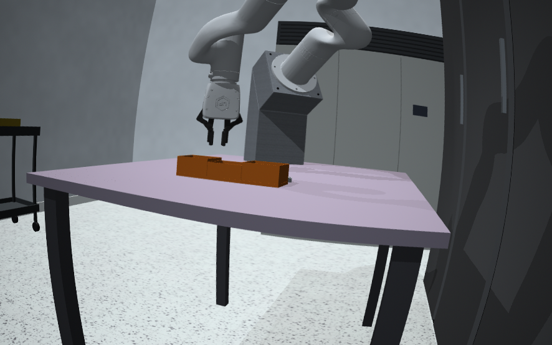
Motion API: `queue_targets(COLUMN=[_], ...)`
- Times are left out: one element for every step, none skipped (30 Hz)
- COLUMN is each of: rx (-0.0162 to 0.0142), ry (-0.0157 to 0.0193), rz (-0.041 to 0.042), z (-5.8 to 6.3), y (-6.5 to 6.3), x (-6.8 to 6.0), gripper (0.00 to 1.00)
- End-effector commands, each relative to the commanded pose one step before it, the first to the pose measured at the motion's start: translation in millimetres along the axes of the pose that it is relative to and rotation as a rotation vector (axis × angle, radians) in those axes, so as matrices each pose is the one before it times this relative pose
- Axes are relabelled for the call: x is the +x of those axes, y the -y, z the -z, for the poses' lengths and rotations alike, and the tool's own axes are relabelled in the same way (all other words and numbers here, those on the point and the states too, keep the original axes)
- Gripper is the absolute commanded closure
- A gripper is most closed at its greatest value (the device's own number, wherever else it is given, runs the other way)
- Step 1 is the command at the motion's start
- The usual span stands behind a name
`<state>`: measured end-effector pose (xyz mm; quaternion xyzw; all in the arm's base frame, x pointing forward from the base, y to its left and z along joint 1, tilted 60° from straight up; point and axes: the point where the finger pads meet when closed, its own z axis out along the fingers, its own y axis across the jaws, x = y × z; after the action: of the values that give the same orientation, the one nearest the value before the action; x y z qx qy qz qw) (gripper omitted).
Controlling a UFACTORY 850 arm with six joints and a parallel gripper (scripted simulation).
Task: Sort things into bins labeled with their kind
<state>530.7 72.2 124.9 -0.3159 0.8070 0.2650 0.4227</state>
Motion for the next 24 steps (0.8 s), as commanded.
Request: queue_targets(rx=[0.00078,0.0,0.0,0.0,0.0,0.0,0.0,0.0,0.0,0.0,0.0,0.0,0.0,0.0,-0.00001,0.0,0.0,0.0,0.0,0.0,0.0,0.0,0.0,0.0], ry=[0.00024,0.0,0.0,0.0,0.0,0.0,0.0,0.0,0.0,0.0,0.0,0.0,0.0,0.0,0.00001,0.0,0.0,0.0,0.0,0.0,0.0,0.0,0.0,0.0], rz=[-0.00002,0.0,0.0,0.0,0.0,0.0,0.0,0.0,0.0,0.0,0.0,0.0,0.0,0.0,0.00001,-0.00001,-0.00001,-0.00001,-0.00001,-0.00001,-0.00001,-0.00001,-0.00001,-0.00001], z=[0.32,0.0,0.0,0.0,0.0,0.0,0.0,0.0,0.0,0.0,0.0,0.0,0.0,0.0,-3.99,-4.0,-4.0,-4.0,-4.0,-4.0,-4.0,-4.0,-4.0,-4.0], y=[0.33,0.0,0.0,0.0,0.0,0.0,0.0,0.0,0.0,0.0,0.0,0.0,0.0,0.0,0.01,0.0,-0.01,-0.02,-0.02,-0.01,0.01,0.02,0.03,0.05], x=[-0.11,0.0,0.0,0.0,0.0,0.0,0.0,0.0,0.0,0.0,0.0,0.0,0.0,0.0,0.0,0.0,0.01,0.01,0.01,0.01,0.01,0.0,0.0,0.0], gripper=[0.7,0.7,0.7,0.7,0.7,0.7,0.7,0.7,0.7,0.7,0.7,0.7,0.7,0.7,0.7,0.7,0.7,0.7,0.7,0.7,0.7,0.7,0.7,0.7])
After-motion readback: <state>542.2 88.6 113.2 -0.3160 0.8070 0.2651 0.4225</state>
